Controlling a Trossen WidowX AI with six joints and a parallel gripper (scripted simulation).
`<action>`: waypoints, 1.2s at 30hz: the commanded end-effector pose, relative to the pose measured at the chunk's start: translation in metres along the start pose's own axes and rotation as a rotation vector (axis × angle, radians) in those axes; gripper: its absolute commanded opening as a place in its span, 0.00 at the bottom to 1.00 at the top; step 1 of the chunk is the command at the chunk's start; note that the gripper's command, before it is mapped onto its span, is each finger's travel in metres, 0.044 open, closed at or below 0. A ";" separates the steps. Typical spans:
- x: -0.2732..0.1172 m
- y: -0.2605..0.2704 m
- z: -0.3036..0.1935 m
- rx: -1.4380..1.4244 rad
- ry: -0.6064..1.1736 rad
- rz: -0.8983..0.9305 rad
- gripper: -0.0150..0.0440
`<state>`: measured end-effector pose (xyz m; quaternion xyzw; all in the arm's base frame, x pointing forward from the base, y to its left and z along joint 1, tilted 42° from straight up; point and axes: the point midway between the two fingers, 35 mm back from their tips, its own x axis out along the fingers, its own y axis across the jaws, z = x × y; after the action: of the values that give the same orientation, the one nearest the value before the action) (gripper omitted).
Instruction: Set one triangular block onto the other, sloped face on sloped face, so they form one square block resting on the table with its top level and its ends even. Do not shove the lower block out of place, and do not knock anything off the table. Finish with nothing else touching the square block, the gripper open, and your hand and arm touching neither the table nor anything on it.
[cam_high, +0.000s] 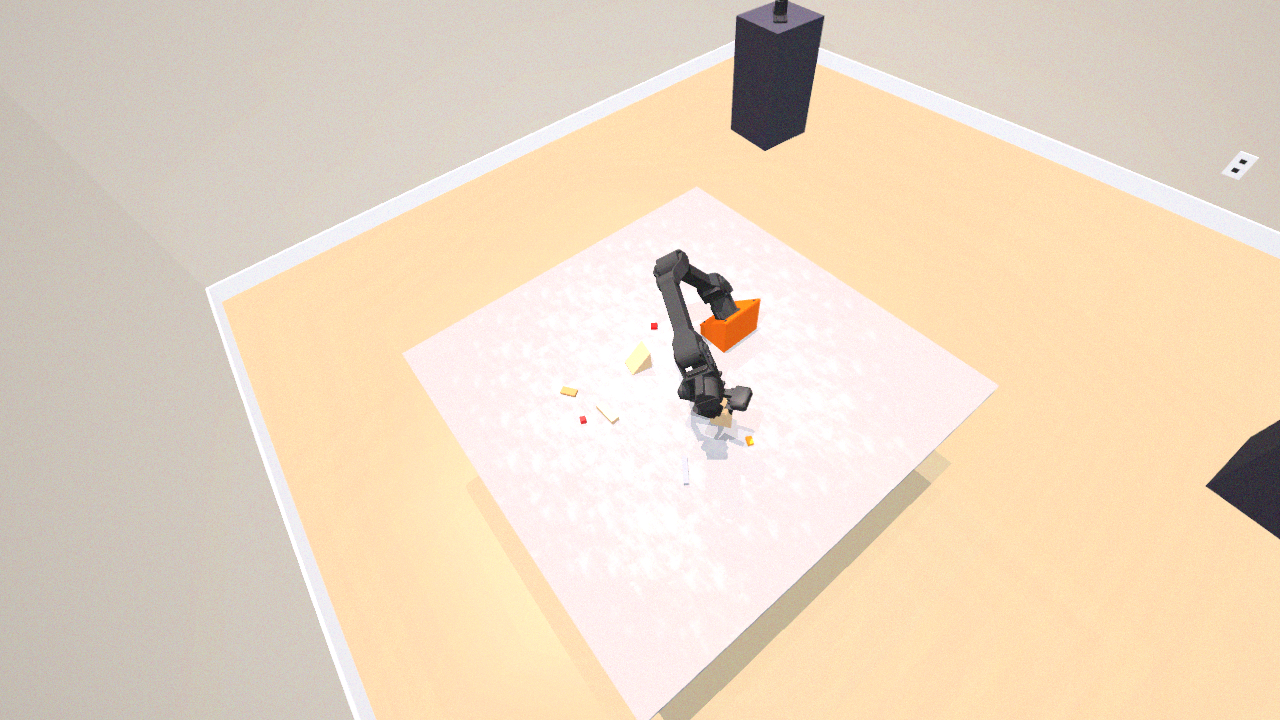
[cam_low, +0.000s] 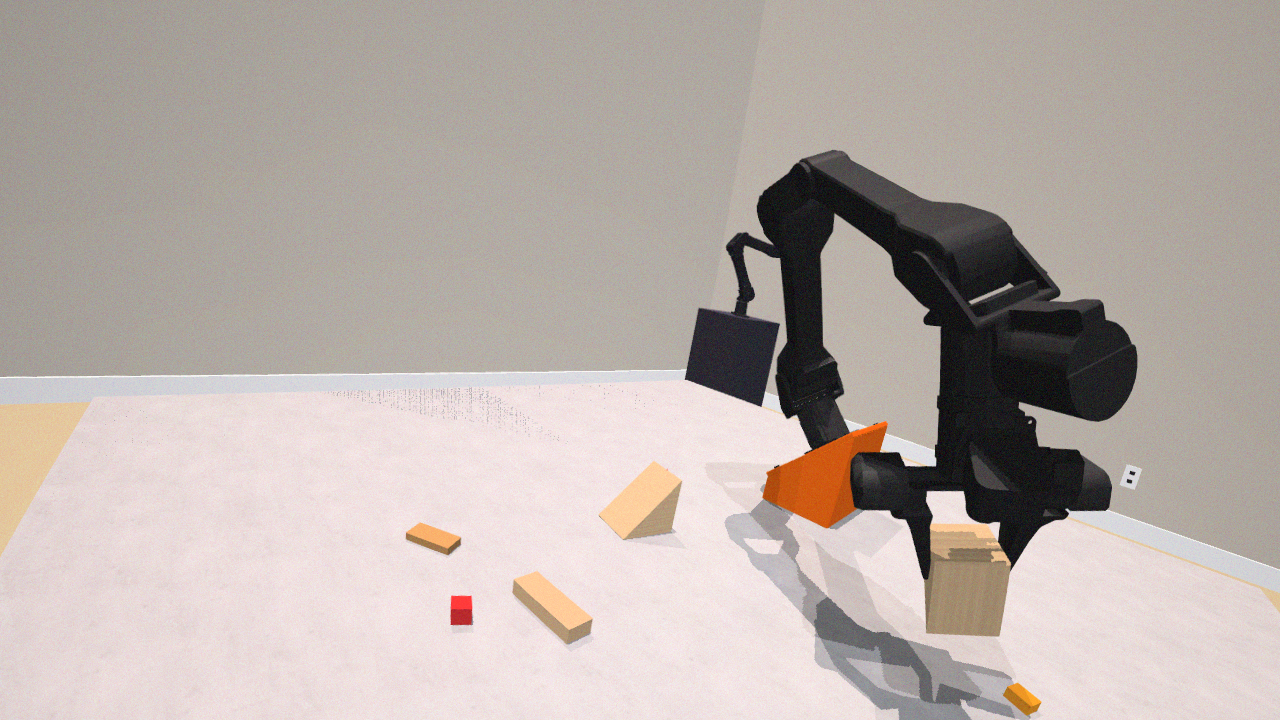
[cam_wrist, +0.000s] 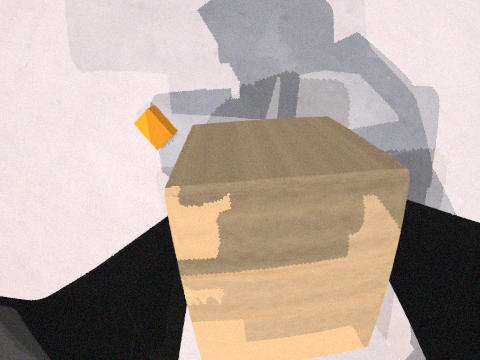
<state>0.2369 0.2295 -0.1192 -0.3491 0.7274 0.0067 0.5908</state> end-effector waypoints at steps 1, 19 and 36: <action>-0.001 0.002 0.001 0.108 -0.005 -0.042 0.25; -0.008 0.008 0.002 0.615 -0.106 -0.208 0.25; -0.033 -0.029 0.010 0.649 -0.121 -0.206 0.25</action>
<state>0.2534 0.2319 -0.0950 -0.2152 0.6167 -0.2669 0.7086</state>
